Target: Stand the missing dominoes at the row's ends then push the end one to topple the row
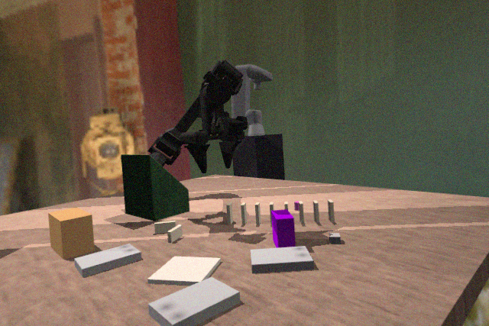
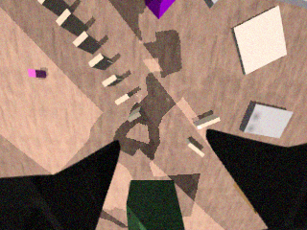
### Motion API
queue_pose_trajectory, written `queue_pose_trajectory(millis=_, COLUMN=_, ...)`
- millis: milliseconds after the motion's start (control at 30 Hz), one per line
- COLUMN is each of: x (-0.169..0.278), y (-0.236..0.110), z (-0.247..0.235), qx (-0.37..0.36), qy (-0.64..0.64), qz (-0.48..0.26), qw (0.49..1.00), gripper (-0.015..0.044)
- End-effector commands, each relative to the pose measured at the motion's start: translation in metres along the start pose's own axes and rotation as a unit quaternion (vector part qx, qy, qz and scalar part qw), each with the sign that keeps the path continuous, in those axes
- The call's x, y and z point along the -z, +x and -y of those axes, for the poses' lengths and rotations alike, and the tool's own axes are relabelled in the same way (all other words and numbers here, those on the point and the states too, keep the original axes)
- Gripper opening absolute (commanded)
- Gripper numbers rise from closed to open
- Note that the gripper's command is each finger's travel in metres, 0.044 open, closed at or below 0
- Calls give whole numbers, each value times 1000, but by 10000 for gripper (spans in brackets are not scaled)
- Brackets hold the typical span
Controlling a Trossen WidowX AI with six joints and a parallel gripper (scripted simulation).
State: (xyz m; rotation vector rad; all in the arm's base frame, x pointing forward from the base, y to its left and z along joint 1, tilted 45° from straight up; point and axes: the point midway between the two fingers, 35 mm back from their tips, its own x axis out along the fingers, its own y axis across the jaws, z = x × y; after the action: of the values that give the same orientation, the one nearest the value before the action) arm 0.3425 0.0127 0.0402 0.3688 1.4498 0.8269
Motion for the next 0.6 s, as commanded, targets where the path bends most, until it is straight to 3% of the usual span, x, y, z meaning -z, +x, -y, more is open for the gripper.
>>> queue_pose_trajectory(millis=0, x=11, y=23, z=60, qx=3, qy=267, qz=-2, qw=964, gripper=440)
queue_pose_trajectory(millis=367, x=37, y=58, z=131, qx=2, qy=585, qz=-1, qw=811, gripper=440)
queue_pose_trajectory(millis=567, x=38, y=59, z=132, qx=2, qy=592, qz=-1, qw=806, gripper=440)
